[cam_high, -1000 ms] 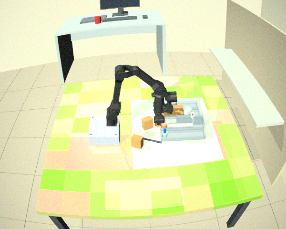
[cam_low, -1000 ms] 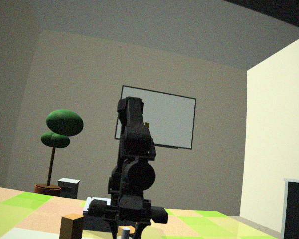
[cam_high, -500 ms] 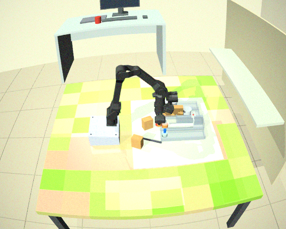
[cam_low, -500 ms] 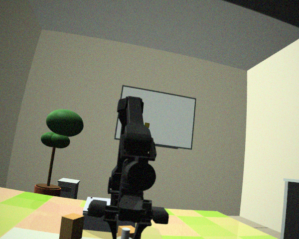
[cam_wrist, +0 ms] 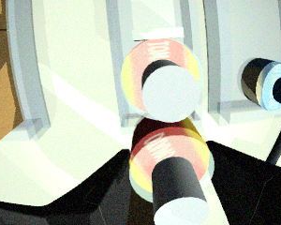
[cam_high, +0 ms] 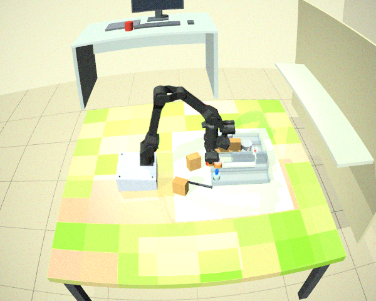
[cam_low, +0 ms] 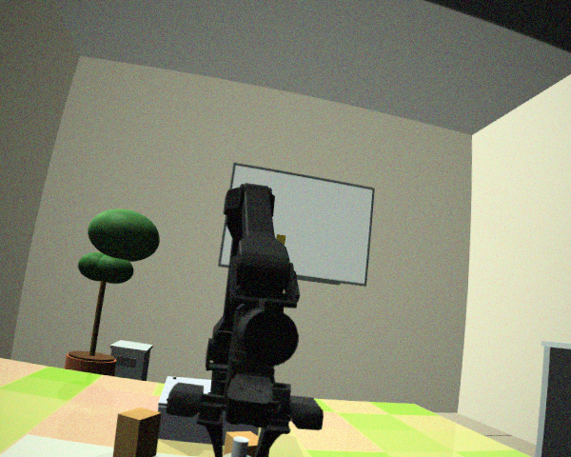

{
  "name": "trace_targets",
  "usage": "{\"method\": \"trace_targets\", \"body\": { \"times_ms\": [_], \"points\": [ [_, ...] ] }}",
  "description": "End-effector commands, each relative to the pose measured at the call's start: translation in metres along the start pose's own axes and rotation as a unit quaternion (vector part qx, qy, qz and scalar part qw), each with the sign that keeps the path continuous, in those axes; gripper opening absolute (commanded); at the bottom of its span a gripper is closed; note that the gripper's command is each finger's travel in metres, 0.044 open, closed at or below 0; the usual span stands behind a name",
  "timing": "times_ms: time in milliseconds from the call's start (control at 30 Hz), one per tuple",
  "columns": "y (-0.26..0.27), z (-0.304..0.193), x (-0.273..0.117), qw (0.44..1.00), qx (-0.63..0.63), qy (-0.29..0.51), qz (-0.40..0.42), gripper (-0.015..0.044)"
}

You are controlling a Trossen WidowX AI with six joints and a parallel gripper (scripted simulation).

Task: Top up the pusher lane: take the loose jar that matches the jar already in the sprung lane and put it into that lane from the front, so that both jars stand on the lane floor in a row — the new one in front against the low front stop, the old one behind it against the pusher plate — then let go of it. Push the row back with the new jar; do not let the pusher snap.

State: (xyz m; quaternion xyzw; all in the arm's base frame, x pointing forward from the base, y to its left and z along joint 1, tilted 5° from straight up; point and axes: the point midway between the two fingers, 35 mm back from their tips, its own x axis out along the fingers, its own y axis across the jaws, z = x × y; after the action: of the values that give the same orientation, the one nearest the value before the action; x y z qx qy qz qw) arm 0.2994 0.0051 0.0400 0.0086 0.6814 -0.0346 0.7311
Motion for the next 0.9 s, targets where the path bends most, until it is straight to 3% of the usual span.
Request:
{"method": "trace_targets", "body": {
  "times_ms": [0, 867],
  "points": [
    [0.0008, 0.0109, -0.004, 1.0, -0.002, -0.016, 0.002, 0.0],
    [0.0008, 0.0203, -0.0062, 1.0, -0.002, -0.016, 0.002, 0.0]
  ]
}}
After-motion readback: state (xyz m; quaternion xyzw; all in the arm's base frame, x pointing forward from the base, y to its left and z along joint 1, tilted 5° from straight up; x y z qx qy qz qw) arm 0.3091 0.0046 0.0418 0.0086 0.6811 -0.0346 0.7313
